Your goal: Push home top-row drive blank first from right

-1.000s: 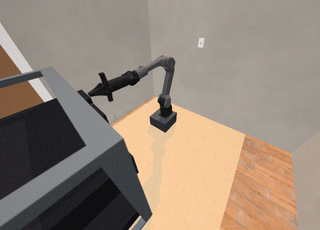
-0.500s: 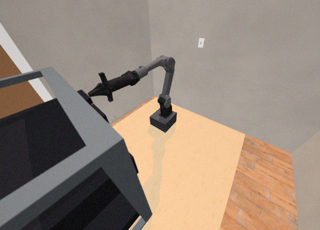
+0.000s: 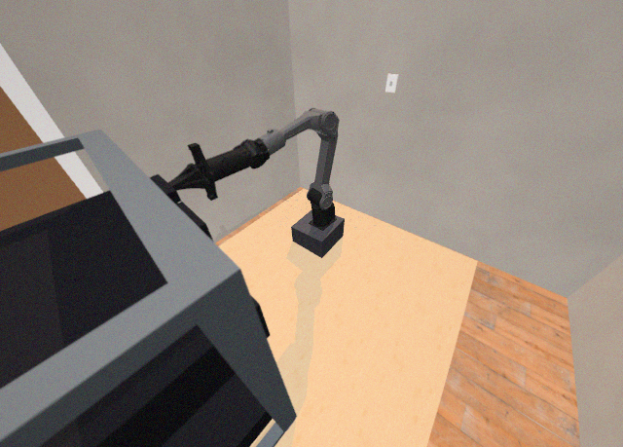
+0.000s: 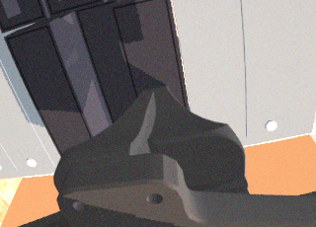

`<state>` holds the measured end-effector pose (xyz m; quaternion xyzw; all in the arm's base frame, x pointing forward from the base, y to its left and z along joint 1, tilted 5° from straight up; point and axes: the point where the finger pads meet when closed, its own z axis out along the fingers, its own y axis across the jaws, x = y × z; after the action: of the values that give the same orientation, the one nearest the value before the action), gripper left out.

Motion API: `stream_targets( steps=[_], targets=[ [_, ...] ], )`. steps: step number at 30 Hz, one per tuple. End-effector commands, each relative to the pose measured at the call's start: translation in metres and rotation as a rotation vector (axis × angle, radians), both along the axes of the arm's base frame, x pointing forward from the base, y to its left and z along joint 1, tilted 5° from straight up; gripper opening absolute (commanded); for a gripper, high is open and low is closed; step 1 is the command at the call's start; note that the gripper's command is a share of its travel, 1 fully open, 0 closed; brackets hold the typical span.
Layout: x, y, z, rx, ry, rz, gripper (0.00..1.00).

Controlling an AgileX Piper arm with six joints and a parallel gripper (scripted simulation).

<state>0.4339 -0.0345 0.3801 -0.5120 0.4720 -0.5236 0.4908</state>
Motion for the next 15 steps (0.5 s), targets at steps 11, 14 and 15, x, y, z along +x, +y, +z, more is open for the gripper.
stream_targets(
  steps=[11,14,15],
  targets=[
    [0.0100,0.0009,0.0023,0.000,-0.002,0.001,0.00],
    [0.0108,0.0010,0.0025,0.000,-0.002,0.001,0.00],
    [0.0108,0.0010,0.0025,0.000,-0.002,0.001,0.00]
  ],
)
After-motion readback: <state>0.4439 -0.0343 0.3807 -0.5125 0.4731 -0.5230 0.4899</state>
